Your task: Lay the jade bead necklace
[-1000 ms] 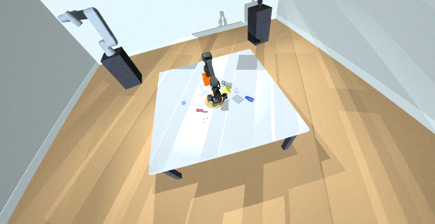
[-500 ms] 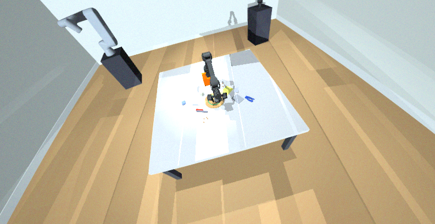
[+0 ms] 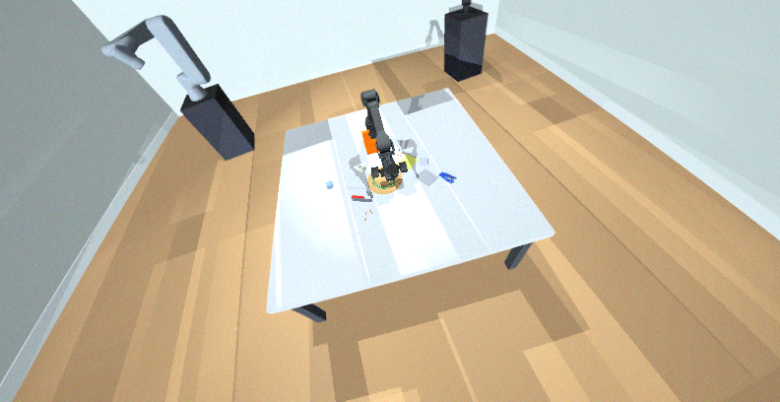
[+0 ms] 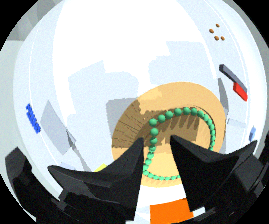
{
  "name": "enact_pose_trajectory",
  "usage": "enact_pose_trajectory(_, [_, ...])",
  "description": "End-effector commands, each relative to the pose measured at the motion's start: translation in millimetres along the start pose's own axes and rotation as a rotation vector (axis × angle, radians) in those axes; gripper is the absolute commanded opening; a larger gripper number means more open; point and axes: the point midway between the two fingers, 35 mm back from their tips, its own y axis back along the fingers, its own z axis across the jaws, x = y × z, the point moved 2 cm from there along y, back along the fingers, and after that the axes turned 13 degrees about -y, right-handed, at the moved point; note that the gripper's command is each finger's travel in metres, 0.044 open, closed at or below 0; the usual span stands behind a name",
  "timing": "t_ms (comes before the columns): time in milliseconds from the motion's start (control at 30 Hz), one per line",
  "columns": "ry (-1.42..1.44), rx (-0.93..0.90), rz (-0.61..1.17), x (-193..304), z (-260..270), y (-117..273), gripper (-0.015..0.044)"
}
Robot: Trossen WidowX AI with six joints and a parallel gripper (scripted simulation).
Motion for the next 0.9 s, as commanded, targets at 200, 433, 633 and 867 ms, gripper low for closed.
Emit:
enact_pose_trajectory(200, [0.001,0.0,0.003,1,0,-8,0.012])
enact_pose_trajectory(433, [0.003,0.002,0.009,2,-1,-19,0.012])
enact_pose_trajectory(633, [0.005,0.003,0.015,4,-1,-28,0.012])
enact_pose_trajectory(867, [0.005,0.003,0.016,4,-1,-31,0.012])
